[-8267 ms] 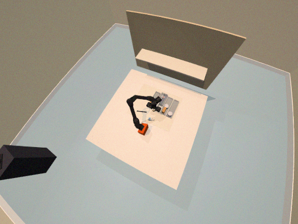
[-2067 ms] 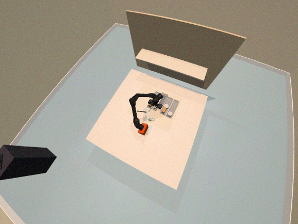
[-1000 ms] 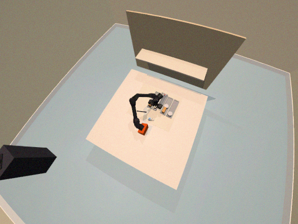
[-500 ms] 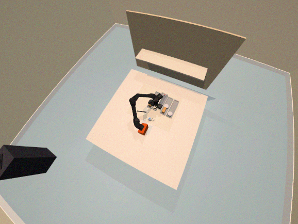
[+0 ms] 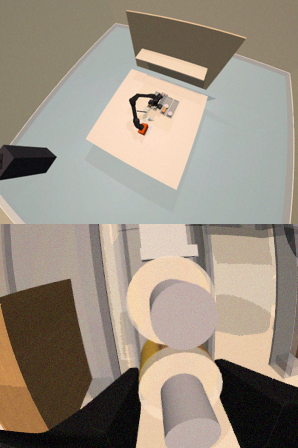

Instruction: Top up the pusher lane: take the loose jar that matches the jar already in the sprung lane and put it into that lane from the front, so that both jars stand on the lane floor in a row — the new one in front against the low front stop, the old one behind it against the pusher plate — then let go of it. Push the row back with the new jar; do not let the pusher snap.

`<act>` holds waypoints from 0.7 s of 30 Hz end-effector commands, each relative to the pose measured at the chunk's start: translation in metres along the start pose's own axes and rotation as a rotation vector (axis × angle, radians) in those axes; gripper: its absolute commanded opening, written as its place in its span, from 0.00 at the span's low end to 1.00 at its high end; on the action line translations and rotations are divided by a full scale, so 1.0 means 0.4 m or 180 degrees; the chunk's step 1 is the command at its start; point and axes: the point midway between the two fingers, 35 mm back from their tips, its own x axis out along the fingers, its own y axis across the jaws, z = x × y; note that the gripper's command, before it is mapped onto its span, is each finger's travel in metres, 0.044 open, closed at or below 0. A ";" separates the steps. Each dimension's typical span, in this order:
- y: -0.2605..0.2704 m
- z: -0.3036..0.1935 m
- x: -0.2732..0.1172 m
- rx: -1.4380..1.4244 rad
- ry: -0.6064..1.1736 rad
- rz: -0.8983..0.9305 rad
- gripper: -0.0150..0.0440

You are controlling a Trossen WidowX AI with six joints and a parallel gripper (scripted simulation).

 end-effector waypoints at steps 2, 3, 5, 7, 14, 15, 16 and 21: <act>0.005 0.009 0.007 -0.0035 -0.0043 0.0028 0.25; 0.005 0.009 0.007 -0.0035 -0.0043 0.0028 0.25; 0.005 0.008 0.009 -0.0035 -0.0043 0.0028 0.25; 0.005 0.008 0.010 -0.0035 -0.0043 0.0028 0.25; 0.005 0.007 0.015 -0.0035 -0.0043 0.0029 0.25; 0.005 0.007 0.016 -0.0035 -0.0043 0.0029 0.25; 0.006 0.007 0.016 -0.0035 -0.0043 0.0029 0.25; 0.006 0.006 0.020 -0.0035 -0.0043 0.0029 0.25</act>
